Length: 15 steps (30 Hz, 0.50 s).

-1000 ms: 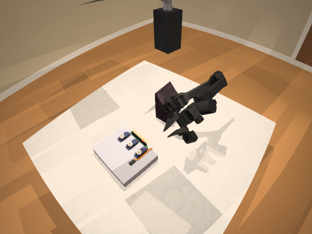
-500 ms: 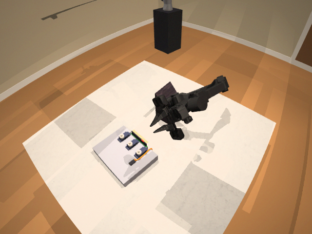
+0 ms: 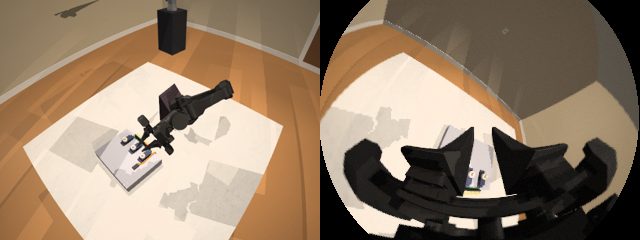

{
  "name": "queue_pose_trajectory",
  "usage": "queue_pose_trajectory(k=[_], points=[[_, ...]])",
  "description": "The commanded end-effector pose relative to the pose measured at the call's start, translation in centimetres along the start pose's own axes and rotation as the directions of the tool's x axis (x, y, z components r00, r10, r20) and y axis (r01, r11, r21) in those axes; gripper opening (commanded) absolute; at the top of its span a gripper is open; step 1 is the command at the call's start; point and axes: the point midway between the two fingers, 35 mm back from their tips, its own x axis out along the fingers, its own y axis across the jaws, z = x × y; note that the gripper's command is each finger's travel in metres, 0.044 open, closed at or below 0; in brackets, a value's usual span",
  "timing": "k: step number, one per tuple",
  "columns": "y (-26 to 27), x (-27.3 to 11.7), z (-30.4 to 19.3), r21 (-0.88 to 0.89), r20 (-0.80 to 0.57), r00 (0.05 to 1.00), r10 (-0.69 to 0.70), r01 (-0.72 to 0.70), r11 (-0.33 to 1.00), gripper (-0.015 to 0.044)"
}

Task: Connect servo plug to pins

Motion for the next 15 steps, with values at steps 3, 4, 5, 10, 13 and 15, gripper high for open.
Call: queue_pose_trajectory(k=[3, 4, 5, 10, 13, 15], points=[[0.7, 2.9, -2.1, 0.045, -0.163, 0.982, 0.097, -0.091, 0.995, 0.0115], [0.8, 3.3, -2.5, 0.057, -0.19, 0.975, 0.115, -0.106, 0.993, 0.0115], [1.0, 3.7, -2.9, 0.069, -0.216, 0.967, 0.132, -0.12, 0.99, 0.0115], [1.7, 5.7, -5.0, 0.143, -0.339, 0.914, 0.223, -0.184, 0.972, 0.0115], [2.2, 6.7, -6.2, 0.195, -0.404, 0.871, 0.278, -0.215, 0.957, 0.0115], [2.5, 7.3, -7.1, 0.232, -0.443, 0.839, 0.315, -0.232, 0.945, 0.0115]])
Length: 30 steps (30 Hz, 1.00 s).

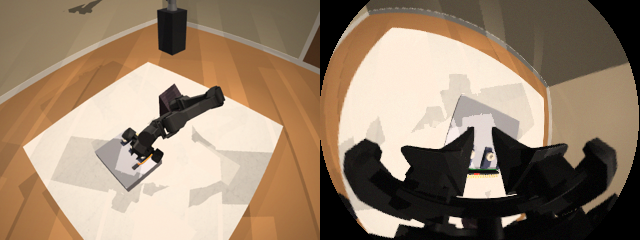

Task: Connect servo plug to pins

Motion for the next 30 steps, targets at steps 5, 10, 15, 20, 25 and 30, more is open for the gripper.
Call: queue_pose_trajectory(k=[5, 10, 15, 20, 25, 30], points=[[0.1, 3.6, -1.9, 0.114, -0.189, 0.972, 0.14, -0.119, 0.986, 0.0115], [0.3, 5.5, -3.3, 0.213, -0.289, 0.928, 0.237, -0.179, 0.961, 0.0115], [0.5, 7.3, -4.6, 0.323, -0.368, 0.867, 0.337, -0.221, 0.92, 0.0115], [0.8, 8.7, -5.7, 0.423, -0.416, 0.805, 0.422, -0.24, 0.874, 0.0115], [1.0, 9.1, -5.9, 0.427, -0.417, 0.803, 0.426, -0.24, 0.872, 0.0115], [1.9, 10.8, -6.7, 0.428, -0.417, 0.803, 0.427, -0.241, 0.871, 0.0115]])
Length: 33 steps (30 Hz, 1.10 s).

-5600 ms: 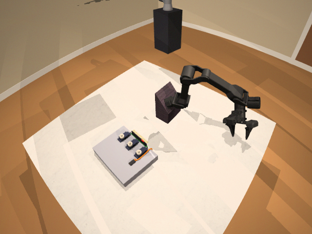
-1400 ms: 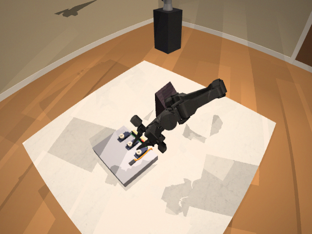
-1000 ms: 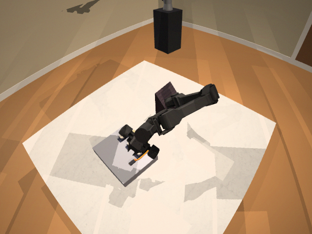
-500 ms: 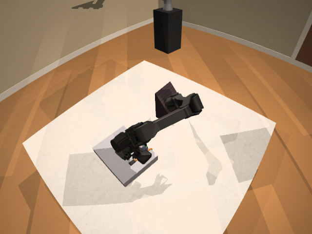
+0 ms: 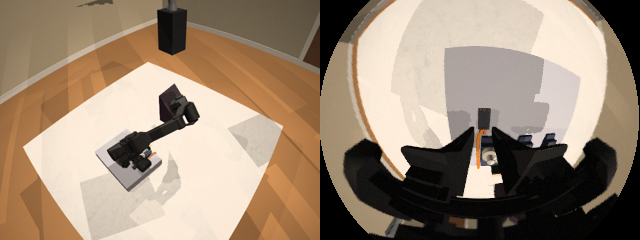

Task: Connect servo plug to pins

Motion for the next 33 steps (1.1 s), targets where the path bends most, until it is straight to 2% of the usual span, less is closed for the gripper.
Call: queue_pose_trajectory(k=[1, 16, 17, 24, 26, 33], points=[[-0.2, 1.2, -0.3, 0.015, -0.012, 1.0, 0.005, -0.005, 1.0, 0.0115], [-0.2, 2.7, -0.3, 0.015, -0.012, 1.0, 0.006, -0.006, 1.0, 0.0115], [-0.2, 2.7, -0.3, 0.015, -0.012, 1.0, 0.006, -0.006, 1.0, 0.0089], [-0.2, 2.7, -0.3, 0.015, -0.012, 1.0, 0.006, -0.006, 1.0, 0.0042], [-0.2, 2.4, -0.3, 0.015, -0.012, 1.0, 0.006, -0.005, 1.0, 0.0], [-0.3, -1.4, -0.1, 0.016, -0.012, 1.0, 0.003, -0.003, 1.0, 0.0]])
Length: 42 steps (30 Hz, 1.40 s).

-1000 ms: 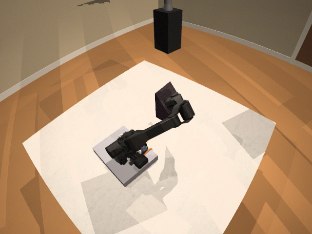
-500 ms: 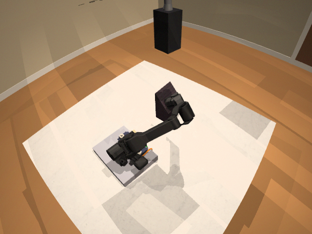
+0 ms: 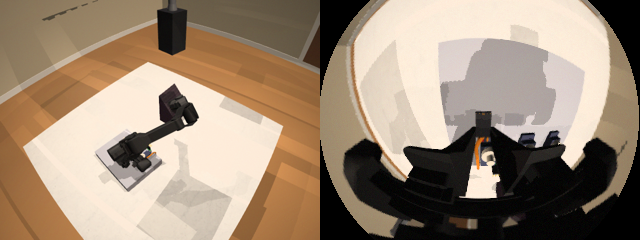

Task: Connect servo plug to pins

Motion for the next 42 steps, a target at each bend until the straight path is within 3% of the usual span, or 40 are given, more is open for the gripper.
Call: queue_pose_trajectory(k=[1, 11, 42], points=[[-0.1, -2.8, 0.3, -0.006, 0.016, 1.0, -0.004, 0.004, 1.0, 0.0], [-0.6, -4.1, -0.9, -0.005, 0.016, 1.0, -0.006, 0.006, 1.0, 0.0], [-4.3, -4.9, -12.3, 0.004, 0.013, 1.0, -0.014, 0.014, 1.0, 0.0]])
